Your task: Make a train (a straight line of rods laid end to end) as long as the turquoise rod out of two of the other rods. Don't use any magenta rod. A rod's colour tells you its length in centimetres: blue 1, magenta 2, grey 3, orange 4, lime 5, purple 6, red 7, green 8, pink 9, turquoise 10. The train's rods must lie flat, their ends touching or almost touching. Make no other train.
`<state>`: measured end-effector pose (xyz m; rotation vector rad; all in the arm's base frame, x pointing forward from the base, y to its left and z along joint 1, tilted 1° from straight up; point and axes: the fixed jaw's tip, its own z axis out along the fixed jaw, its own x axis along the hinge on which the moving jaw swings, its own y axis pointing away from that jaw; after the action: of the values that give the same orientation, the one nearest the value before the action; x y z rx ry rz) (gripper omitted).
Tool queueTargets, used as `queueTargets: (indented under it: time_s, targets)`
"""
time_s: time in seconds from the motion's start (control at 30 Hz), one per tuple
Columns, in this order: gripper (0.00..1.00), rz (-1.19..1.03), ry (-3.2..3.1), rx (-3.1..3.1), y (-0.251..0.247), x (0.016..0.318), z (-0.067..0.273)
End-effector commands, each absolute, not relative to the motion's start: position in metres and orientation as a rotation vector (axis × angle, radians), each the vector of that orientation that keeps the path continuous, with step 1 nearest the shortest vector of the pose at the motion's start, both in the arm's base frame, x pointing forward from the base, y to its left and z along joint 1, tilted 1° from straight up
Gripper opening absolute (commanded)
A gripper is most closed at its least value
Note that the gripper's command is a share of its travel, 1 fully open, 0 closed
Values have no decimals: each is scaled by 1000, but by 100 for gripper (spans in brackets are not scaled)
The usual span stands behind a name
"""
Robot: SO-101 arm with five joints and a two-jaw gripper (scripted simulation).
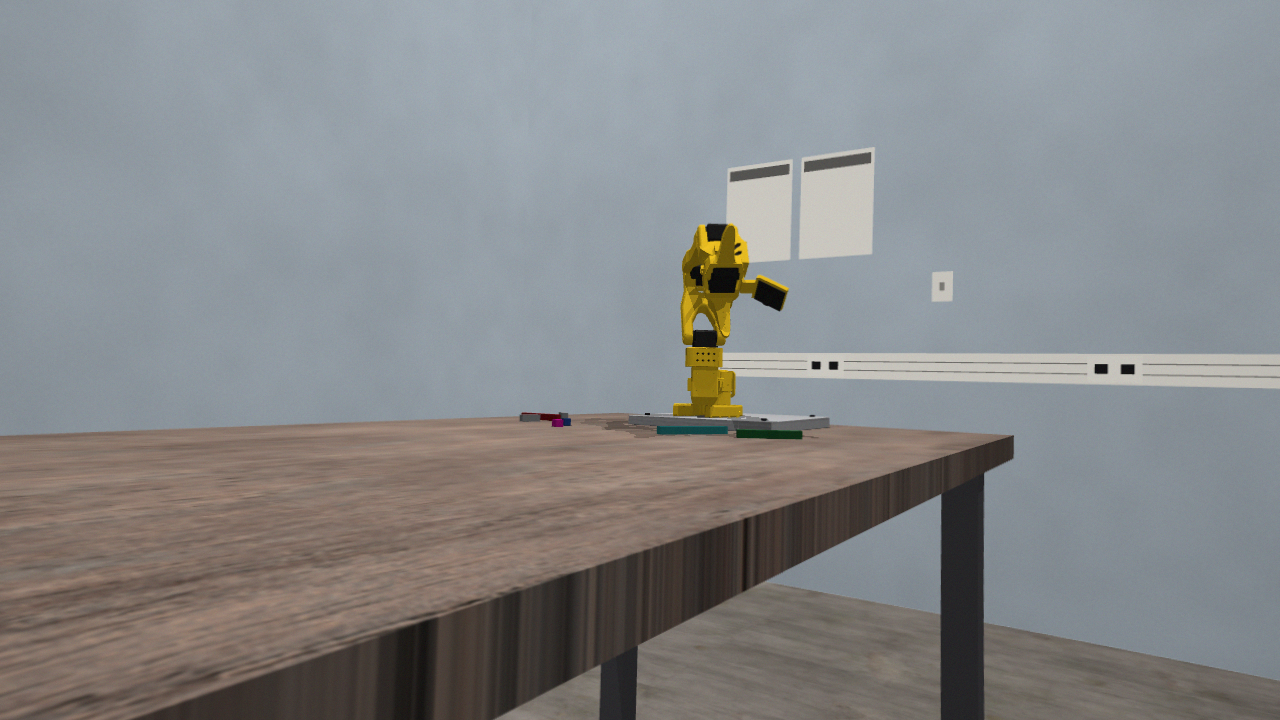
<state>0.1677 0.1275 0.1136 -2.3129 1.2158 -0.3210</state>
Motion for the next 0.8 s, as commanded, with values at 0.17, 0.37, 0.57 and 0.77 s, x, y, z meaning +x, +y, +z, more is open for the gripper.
queueTargets:
  time_s: [0.17, 0.37, 0.57, 0.77]
  targets:
    - [100, -314, 1239, -2341, 120, 164, 108]
    - [100, -310, 1257, -2328, 120, 164, 109]
    - [100, -301, 1288, -2332, 116, 162, 106]
    - [100, -305, 1279, -2329, 117, 163, 107]
